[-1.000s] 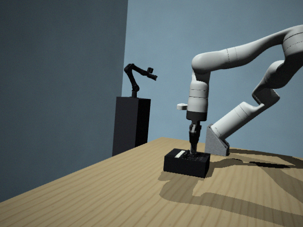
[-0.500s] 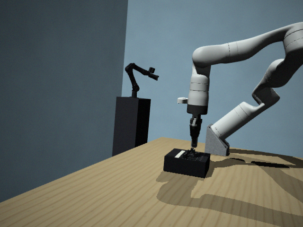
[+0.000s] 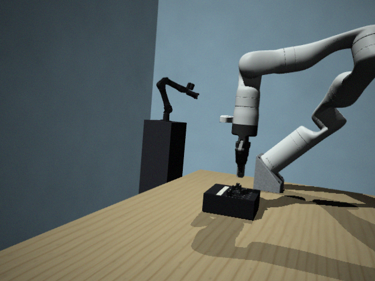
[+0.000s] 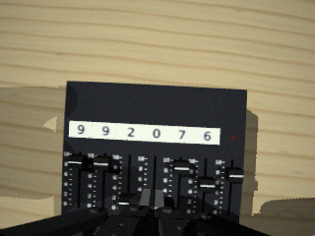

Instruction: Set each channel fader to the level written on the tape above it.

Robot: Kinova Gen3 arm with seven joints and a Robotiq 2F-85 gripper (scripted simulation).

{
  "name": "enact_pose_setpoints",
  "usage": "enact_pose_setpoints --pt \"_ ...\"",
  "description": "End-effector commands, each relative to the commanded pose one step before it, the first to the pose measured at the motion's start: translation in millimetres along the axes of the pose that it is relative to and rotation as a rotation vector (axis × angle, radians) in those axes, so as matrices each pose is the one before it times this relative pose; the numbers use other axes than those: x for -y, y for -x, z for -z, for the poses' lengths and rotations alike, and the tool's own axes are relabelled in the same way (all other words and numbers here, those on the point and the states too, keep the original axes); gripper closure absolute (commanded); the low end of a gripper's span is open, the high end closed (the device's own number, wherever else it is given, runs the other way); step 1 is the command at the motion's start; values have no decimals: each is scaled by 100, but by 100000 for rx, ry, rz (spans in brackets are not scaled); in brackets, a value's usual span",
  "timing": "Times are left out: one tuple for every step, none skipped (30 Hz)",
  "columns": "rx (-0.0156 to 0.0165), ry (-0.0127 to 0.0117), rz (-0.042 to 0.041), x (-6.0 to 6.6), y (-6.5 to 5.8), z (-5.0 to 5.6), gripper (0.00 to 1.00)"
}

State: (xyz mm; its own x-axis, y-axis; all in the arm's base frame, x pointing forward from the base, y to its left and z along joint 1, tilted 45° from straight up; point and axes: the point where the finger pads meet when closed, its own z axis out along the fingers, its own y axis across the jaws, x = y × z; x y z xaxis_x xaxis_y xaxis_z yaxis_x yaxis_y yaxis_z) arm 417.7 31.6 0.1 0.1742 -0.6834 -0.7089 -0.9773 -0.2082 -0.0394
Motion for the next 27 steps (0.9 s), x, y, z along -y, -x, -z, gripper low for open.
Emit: enact_pose_setpoints --pt "-104 -196 12 39 -26 103 100" --pt "0 0 0 0 0 0 100" --pt "0 0 0 0 0 0 100" --pt "0 0 0 0 0 0 100" --pt "0 0 0 0 0 0 100" --pt "0 0 0 0 0 0 100" --pt "0 0 0 -25 -45 -4 100" --pt "0 1 -1 -143 -255 -25 100" --pt "6 3 -2 -298 -521 -53 100" --pt "22 4 -1 -428 -720 -78 100" --pt "43 3 2 -488 -783 -91 100" --pt "55 2 4 -454 -697 -87 100" --pt "49 0 4 -331 -491 -65 100" --pt "27 0 3 -163 -236 -33 100" --pt "5 0 0 -29 -42 -6 100" --pt "0 0 0 0 0 0 100" --pt "0 0 0 0 0 0 100" --pt "0 0 0 0 0 0 100" --pt "0 0 0 0 0 0 100" --pt "0 0 0 0 0 0 100" --pt "0 0 0 0 0 0 100" --pt "0 0 0 0 0 0 100" --pt "0 0 0 0 0 0 100" --pt "0 0 0 0 0 0 100" --pt "0 0 0 0 0 0 100" --pt "0 0 0 0 0 0 100" --pt "0 0 0 0 0 0 100"
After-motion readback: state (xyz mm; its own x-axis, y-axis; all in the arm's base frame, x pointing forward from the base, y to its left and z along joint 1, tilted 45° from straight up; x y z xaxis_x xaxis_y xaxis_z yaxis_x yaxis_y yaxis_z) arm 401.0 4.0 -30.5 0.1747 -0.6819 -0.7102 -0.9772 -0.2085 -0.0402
